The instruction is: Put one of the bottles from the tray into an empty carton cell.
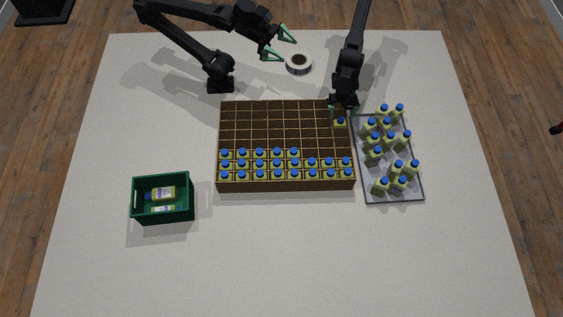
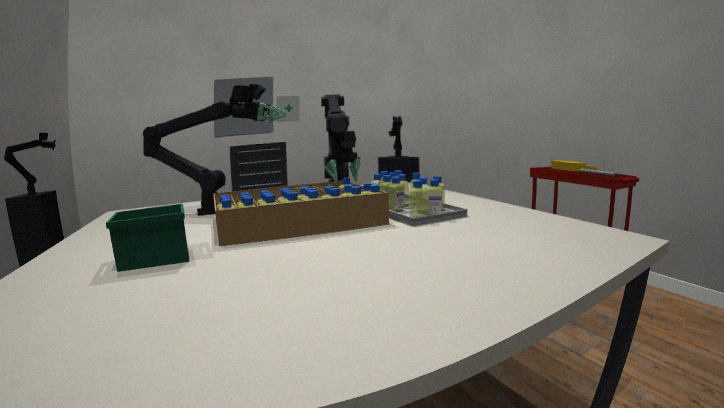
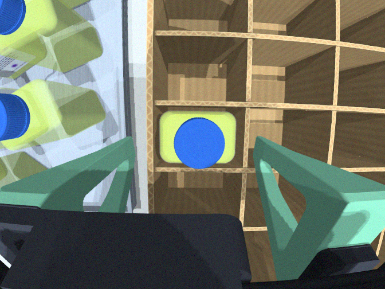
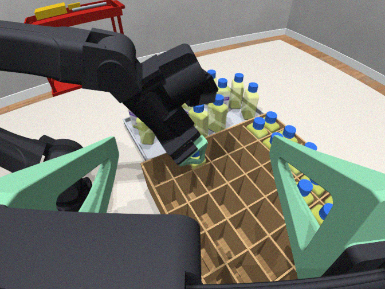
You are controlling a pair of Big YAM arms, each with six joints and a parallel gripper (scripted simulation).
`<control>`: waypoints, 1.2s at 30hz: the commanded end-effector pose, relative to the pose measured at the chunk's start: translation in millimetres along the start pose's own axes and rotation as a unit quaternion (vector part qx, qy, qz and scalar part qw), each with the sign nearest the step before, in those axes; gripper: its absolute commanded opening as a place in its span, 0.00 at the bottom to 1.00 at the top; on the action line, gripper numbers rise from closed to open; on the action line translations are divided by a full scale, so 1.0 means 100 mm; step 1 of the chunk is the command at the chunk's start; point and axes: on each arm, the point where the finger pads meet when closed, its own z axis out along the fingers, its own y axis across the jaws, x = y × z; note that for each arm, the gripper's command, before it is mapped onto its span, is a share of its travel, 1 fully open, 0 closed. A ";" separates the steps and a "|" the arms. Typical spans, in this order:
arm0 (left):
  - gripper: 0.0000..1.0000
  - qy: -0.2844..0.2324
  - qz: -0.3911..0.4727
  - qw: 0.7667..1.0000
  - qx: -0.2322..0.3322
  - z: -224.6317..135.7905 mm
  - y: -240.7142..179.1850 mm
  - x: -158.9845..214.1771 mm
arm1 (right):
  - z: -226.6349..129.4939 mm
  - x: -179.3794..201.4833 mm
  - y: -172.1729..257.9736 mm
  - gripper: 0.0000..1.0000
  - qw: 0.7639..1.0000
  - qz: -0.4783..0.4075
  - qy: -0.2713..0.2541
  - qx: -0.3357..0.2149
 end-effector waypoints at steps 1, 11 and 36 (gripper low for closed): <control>0.78 -0.043 -0.007 0.999 0.017 -0.44 -0.10 -0.35 | -0.04 -0.19 0.01 1.00 1.000 -0.001 -0.018 0.000; 1.00 -0.045 -0.008 0.999 0.018 -0.87 -0.10 -0.33 | -0.04 -0.19 0.01 1.00 1.000 -0.001 -0.018 0.000; 1.00 -0.092 0.005 0.996 0.001 -0.44 -0.07 -0.33 | -0.04 -0.19 0.01 1.00 1.000 -0.001 -0.018 0.000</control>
